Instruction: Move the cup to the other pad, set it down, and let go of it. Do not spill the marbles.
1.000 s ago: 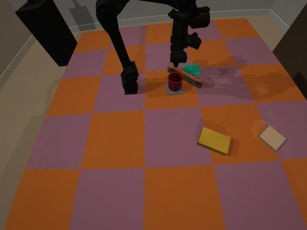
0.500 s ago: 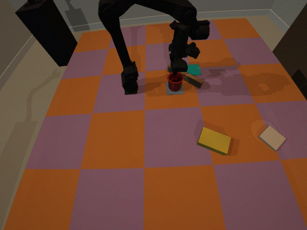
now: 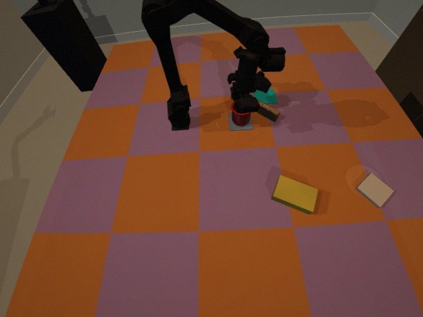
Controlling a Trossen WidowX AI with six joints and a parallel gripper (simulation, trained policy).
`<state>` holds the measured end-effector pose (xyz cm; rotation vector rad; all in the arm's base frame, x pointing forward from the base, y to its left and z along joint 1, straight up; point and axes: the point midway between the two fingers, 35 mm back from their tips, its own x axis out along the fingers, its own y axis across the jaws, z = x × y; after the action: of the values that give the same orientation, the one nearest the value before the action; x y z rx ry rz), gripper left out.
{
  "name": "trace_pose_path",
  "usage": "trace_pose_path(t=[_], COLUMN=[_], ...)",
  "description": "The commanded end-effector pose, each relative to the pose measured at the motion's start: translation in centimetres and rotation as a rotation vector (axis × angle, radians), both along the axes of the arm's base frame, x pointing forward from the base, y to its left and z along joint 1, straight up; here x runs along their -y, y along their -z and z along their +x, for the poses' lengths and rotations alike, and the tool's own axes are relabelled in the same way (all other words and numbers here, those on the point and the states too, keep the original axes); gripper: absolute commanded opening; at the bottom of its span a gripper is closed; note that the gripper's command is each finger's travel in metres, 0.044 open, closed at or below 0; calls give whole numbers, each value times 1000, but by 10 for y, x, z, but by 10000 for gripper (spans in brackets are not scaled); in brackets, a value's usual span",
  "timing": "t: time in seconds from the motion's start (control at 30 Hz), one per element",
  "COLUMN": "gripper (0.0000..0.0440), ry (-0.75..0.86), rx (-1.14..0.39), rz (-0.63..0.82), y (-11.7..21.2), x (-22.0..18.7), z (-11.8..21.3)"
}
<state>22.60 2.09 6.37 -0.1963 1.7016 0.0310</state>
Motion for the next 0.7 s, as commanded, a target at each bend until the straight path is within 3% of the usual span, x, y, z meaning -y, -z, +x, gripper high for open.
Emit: trace_pose_path(t=[0.0, 0.1, 0.13, 0.67], gripper=[81, 7, 0, 5], ry=[-66, -116, -129, -275], rx=[-10, -20, -19, 58], rz=[16, 21, 24, 61], y=[10, 14, 14, -11], x=[0, 1, 1, -8], z=[-2, -3, -2, 25])
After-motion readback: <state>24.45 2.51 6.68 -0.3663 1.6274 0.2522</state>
